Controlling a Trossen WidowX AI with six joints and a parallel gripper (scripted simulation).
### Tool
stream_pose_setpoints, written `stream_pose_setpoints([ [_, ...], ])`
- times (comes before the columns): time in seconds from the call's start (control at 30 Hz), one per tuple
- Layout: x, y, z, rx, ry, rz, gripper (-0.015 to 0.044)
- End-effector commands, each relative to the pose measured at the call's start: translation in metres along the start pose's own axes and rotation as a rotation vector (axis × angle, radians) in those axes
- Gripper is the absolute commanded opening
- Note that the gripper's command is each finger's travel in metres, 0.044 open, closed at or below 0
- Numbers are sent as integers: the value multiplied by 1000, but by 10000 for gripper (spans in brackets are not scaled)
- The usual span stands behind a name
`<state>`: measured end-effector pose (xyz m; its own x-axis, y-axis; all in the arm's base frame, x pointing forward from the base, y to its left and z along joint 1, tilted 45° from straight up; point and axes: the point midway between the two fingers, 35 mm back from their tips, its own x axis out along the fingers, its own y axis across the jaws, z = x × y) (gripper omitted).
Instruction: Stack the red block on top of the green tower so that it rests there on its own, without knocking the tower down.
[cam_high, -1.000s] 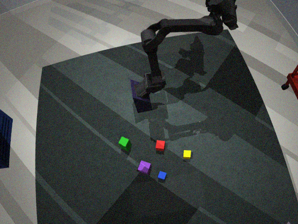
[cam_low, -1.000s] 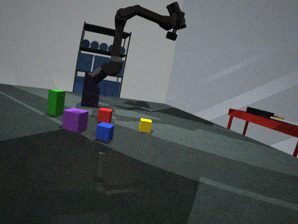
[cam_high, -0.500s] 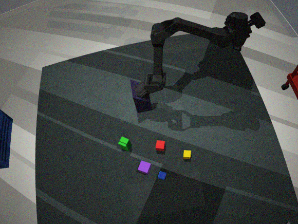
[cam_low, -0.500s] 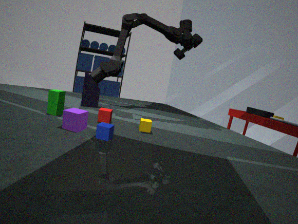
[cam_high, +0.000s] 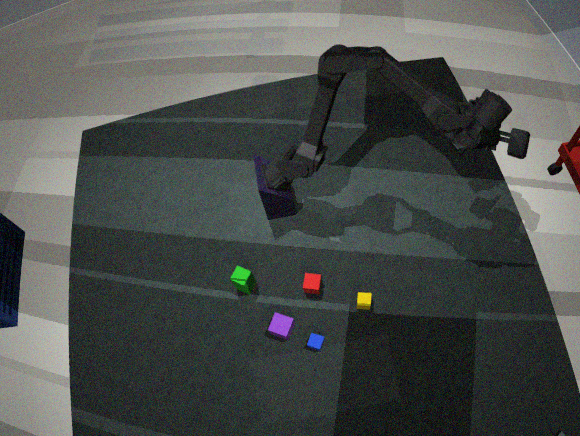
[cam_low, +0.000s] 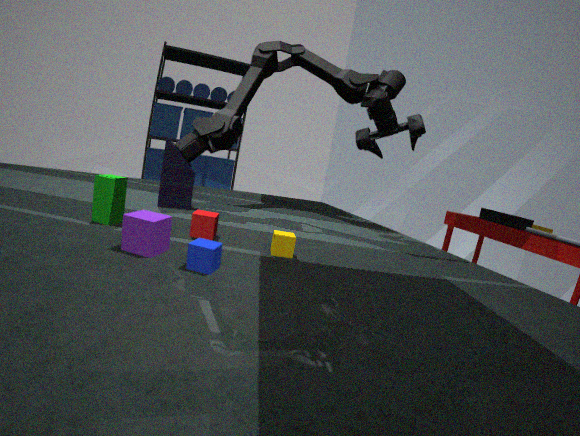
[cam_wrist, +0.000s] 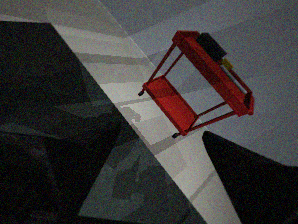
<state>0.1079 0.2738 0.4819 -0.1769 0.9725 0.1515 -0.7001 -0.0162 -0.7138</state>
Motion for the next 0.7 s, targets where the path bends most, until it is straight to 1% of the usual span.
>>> stream_pose_setpoints([
  [0.0, -12, -9, -72, 198, 184, -48, 440],
  [0.13, -34, -12, -130, 370, 330, -102, 440],
  [0.3, -72, -10, -195, 590, 497, -187, 440],
  [0.47, -119, 1, -250, 814, 642, -286, 440],
  [0.67, -183, 27, -301, 1080, 797, -416, 440],
])
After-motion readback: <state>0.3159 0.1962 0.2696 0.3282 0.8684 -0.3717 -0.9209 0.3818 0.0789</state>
